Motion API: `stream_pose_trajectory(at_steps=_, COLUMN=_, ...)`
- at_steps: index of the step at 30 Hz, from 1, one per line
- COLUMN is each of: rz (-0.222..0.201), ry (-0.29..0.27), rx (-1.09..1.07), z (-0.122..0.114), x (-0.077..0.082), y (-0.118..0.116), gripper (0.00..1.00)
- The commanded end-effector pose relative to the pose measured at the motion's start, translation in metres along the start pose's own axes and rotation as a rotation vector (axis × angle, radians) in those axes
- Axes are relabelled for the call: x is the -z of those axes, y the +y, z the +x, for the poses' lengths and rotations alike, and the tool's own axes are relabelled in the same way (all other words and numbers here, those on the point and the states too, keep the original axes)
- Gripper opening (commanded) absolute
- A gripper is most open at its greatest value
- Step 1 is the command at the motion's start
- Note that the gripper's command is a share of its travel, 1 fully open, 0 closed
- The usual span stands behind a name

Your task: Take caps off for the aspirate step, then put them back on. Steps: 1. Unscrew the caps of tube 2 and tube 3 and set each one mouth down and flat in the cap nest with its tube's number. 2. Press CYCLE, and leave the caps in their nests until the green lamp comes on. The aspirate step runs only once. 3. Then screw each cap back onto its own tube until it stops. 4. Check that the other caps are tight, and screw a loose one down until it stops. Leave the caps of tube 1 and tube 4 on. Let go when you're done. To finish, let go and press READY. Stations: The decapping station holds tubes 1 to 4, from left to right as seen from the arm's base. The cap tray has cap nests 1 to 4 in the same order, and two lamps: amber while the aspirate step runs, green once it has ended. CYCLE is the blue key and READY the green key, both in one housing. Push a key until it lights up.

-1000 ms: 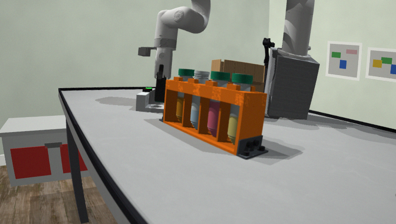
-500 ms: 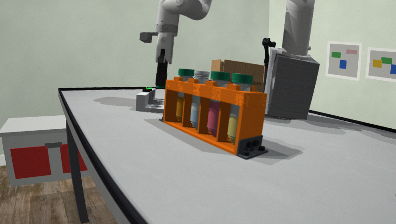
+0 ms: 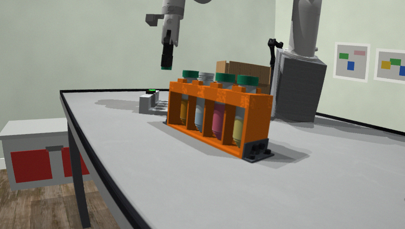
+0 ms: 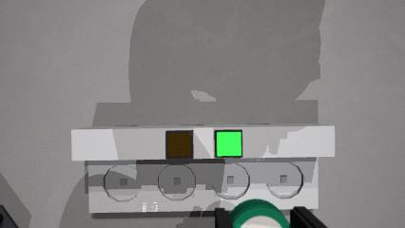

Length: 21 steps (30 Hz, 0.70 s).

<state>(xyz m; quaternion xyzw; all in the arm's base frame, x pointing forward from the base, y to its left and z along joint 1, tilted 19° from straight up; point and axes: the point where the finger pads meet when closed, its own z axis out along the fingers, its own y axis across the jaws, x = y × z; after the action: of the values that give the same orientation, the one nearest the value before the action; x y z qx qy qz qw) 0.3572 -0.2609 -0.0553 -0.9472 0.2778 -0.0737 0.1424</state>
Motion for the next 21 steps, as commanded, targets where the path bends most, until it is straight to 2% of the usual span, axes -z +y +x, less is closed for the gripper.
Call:
stream_pose_trajectory(at_steps=1, rz=0.000, ry=0.004, rx=0.000, z=0.001, x=0.026, y=0.000, gripper=0.00)
stream_pose_trajectory(at_steps=7, rz=0.000, ry=0.004, rx=0.000, z=0.001, x=0.026, y=0.000, gripper=0.00)
stream_pose_trajectory(at_steps=10, rz=0.000, ry=0.004, rx=-0.250, z=-0.007, x=0.026, y=-0.023, gripper=0.00)
stream_pose_trajectory(at_steps=15, rz=0.002, ry=0.004, rx=-0.457, z=-0.017, x=0.026, y=-0.049, gripper=0.00)
stream_pose_trajectory(at_steps=17, rz=0.001, ry=0.004, rx=-0.478, z=-0.021, x=0.026, y=-0.061, gripper=0.00)
stream_pose_trajectory(at_steps=19, rz=0.001, ry=0.004, rx=-0.478, z=-0.021, x=0.026, y=-0.061, gripper=0.00)
stream_pose_trajectory(at_steps=21, rz=0.001, ry=0.004, rx=-0.478, z=-0.026, x=0.026, y=-0.076, gripper=0.00)
